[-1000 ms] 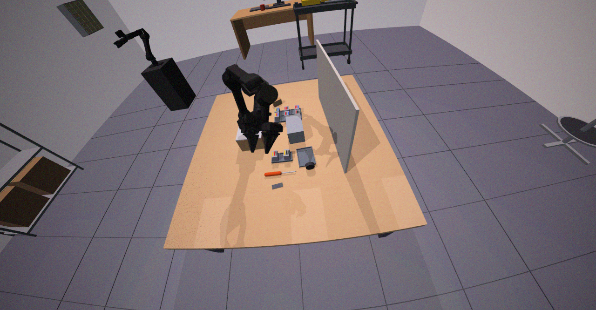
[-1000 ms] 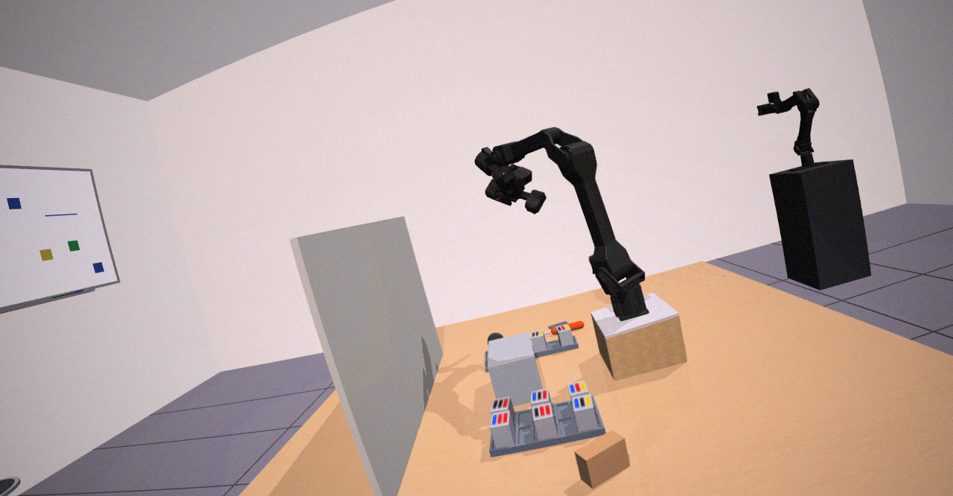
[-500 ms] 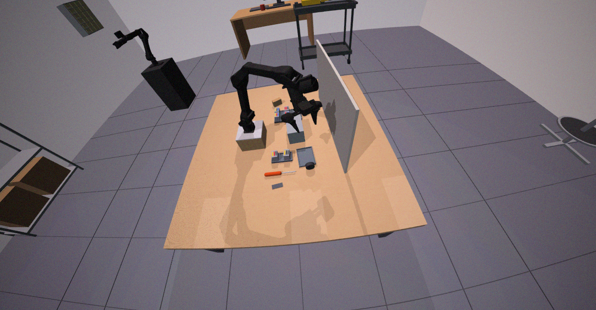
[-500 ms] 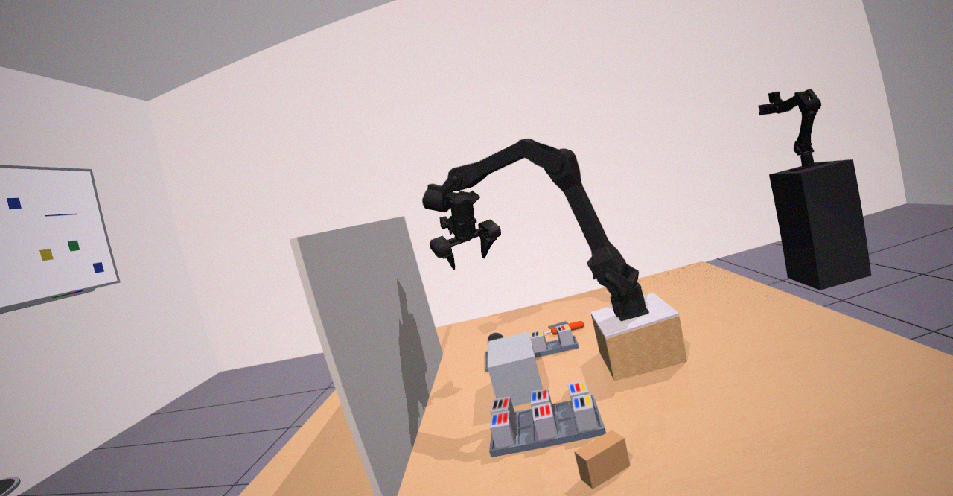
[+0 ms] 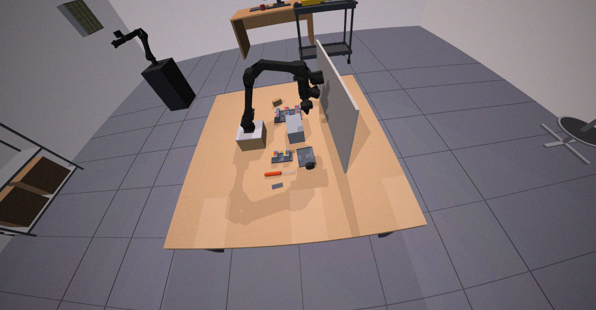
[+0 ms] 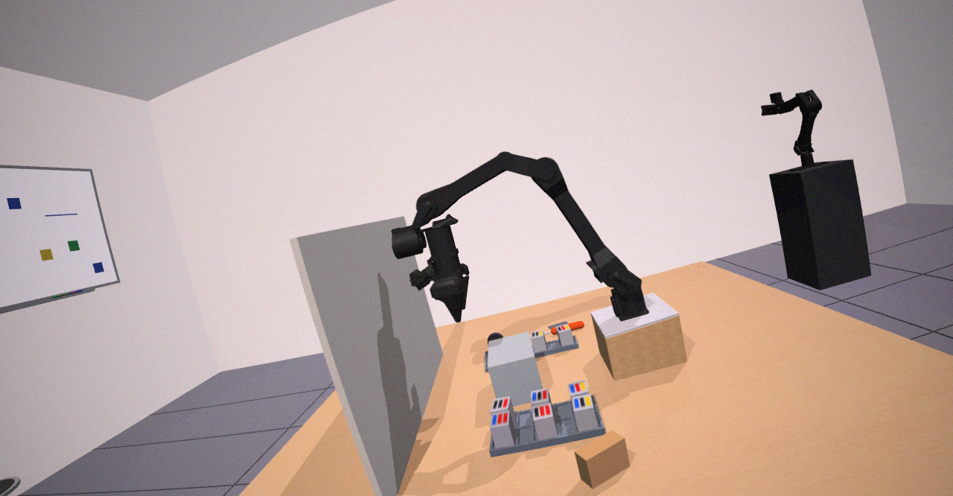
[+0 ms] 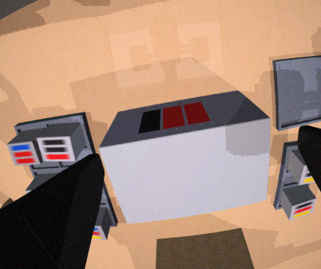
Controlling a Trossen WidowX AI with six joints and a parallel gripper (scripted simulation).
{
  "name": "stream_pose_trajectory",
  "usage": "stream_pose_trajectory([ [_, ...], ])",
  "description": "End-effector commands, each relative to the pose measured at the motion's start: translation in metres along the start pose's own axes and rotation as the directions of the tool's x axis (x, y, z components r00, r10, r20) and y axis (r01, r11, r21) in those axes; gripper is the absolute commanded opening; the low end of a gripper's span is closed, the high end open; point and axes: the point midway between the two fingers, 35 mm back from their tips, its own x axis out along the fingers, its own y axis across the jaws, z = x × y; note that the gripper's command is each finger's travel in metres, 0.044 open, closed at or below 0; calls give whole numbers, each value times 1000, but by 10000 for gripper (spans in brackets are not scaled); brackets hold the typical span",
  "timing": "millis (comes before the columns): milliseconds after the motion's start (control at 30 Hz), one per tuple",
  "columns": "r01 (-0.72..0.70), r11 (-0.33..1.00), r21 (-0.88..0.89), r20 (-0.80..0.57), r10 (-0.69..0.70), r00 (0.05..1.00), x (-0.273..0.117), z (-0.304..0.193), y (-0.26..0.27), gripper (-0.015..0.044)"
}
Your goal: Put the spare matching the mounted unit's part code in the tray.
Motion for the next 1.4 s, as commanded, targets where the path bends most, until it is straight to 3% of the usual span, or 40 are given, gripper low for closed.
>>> stream_pose_trajectory([
  [0, -17, 999, -40, -12, 17, 1000, 0, -2, 4, 440],
  [500, -17, 999, -40, -12, 17, 1000, 0, -2, 4, 440],
  [567, -19, 994, -103, -13, 18, 1000, 2, -3, 16, 440],
  [633, -23, 961, -275, -15, 20, 1000, 9, -10, 47, 440],
  [767, -31, 788, -615, -18, 25, 1000, 24, -34, 112, 440],
  [900, -34, 500, -866, -21, 30, 999, 38, -71, 170, 440],
  [1100, -25, 12, -1000, -24, 38, 999, 54, -136, 229, 440],
  [1333, -24, -4, -1000, -24, 38, 999, 55, -138, 231, 440],
  [1367, -24, -4, -1000, -24, 38, 999, 57, -138, 231, 414],
])
